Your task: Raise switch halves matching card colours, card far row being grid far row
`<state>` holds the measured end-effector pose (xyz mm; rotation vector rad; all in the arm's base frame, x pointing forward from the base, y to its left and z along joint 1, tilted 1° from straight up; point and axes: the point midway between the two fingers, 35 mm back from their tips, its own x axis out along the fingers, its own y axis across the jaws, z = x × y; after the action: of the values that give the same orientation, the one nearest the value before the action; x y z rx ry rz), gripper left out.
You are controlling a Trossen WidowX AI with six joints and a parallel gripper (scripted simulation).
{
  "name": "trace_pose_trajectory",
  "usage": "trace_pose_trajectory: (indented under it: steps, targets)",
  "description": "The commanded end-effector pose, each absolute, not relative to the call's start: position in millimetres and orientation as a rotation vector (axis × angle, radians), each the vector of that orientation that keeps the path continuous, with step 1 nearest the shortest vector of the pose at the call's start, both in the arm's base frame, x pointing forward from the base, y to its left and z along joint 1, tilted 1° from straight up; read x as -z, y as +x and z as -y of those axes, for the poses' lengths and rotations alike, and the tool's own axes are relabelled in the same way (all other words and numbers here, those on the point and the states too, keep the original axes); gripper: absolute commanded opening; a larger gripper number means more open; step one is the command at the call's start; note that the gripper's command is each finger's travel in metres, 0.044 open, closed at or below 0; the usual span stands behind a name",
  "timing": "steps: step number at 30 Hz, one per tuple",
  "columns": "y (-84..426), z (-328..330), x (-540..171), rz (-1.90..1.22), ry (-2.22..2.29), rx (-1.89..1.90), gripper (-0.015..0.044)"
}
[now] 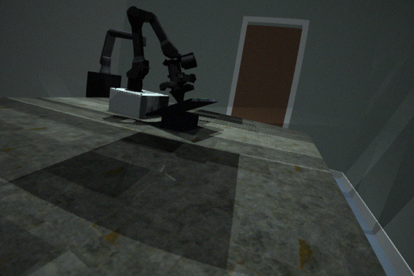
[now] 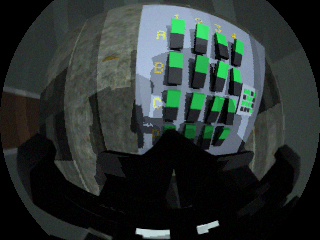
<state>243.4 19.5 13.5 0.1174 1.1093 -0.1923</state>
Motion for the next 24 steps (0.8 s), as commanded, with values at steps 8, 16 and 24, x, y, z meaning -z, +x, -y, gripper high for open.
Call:
trace_pose_trajectory:
  steps: [8, 16, 24]
  targets:
    - [242.7, -19.9, -11.8, -1.113, 0.116, 0.187, 0.0]
    - [243.2, -19.8, -10.9, -1.113, 0.116, 0.187, 0.0]
    - [243.7, -19.7, -9.9, -1.113, 0.116, 0.187, 0.0]
